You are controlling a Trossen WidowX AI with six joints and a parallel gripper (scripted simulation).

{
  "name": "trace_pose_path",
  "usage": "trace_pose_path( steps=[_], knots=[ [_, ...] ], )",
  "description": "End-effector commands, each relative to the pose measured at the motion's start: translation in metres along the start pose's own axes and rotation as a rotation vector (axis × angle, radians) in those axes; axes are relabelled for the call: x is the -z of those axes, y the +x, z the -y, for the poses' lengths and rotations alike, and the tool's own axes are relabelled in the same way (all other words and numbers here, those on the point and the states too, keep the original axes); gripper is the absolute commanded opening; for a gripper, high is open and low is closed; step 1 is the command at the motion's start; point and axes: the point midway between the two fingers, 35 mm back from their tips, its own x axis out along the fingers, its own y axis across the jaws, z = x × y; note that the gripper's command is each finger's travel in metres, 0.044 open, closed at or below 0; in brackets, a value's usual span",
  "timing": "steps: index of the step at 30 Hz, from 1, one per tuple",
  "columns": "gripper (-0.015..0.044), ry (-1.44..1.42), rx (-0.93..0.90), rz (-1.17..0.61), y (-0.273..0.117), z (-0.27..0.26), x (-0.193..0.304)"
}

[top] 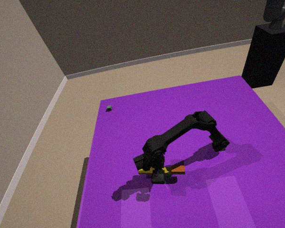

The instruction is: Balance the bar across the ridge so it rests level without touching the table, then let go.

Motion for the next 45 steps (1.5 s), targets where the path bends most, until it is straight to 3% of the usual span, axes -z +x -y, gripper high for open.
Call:
trace_pose_path(
  steps=[1, 17, 24, 45],
  knots=[
    [0.0000, 0.000, 0.000, 0.000, 0.0000, 0.0000, 0.0000],
    [0.0000, 0.000, 0.000, 0.000, 0.0000, 0.0000, 0.0000],
    [0.0167, 0.000, 0.000, 0.000, 0.0000, 0.0000, 0.0000],
    [0.0169, 0.000, 0.000, 0.000, 0.0000, 0.0000, 0.0000]
  ],
)
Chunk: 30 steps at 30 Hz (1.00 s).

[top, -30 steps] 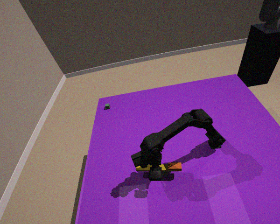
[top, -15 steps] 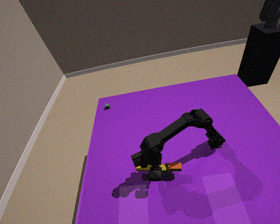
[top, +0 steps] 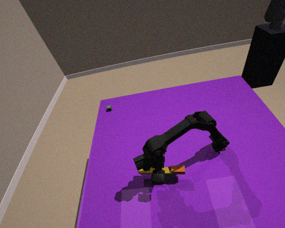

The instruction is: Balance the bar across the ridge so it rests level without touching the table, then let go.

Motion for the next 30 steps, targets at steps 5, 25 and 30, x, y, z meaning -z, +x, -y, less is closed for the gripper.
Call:
trace_pose_path(
  steps=[5, 25, 30],
  knots=[
    [0.0170, 0.000, 0.000, 0.000, 0.0001, 0.0000, 0.0001],
    [0.0185, 0.000, 0.000, 0.000, 0.0001, 0.0000, 0.0001],
    [0.0185, 0.000, 0.000, 0.000, 0.0001, 0.0000, 0.0001]
  ],
)
